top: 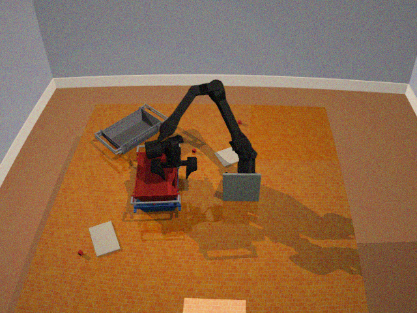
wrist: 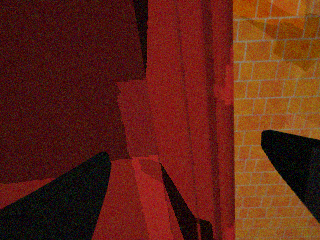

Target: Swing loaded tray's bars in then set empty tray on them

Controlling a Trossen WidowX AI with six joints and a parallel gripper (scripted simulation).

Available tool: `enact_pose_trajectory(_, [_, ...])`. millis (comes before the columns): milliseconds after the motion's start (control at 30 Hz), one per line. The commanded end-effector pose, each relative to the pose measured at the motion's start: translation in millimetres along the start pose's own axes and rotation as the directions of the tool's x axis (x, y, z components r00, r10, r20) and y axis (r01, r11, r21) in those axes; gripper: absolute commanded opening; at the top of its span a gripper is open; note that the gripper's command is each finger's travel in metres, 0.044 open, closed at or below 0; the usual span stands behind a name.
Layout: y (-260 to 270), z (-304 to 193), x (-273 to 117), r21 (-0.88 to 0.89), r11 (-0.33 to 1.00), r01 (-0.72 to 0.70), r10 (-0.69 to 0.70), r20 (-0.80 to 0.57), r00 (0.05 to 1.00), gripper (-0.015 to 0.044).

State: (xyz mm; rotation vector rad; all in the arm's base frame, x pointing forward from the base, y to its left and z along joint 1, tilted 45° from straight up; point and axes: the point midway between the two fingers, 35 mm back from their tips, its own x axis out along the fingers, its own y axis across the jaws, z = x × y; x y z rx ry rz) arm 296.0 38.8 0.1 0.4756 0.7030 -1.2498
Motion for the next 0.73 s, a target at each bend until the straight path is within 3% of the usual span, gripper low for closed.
enact_pose_trajectory(0, [1, 0, -6, 0.001, 1.0, -0.001, 0.001, -0.002, 1.0, 0.044])
enact_pose_trajectory(533, [1, -1, -105, -0.004, 1.0, 0.002, -0.002, -0.006, 1.0, 0.044])
enact_pose_trajectory(700, [1, -2, -103, -0.011, 1.0, -0.004, 0.004, -0.003, 1.0, 0.044])
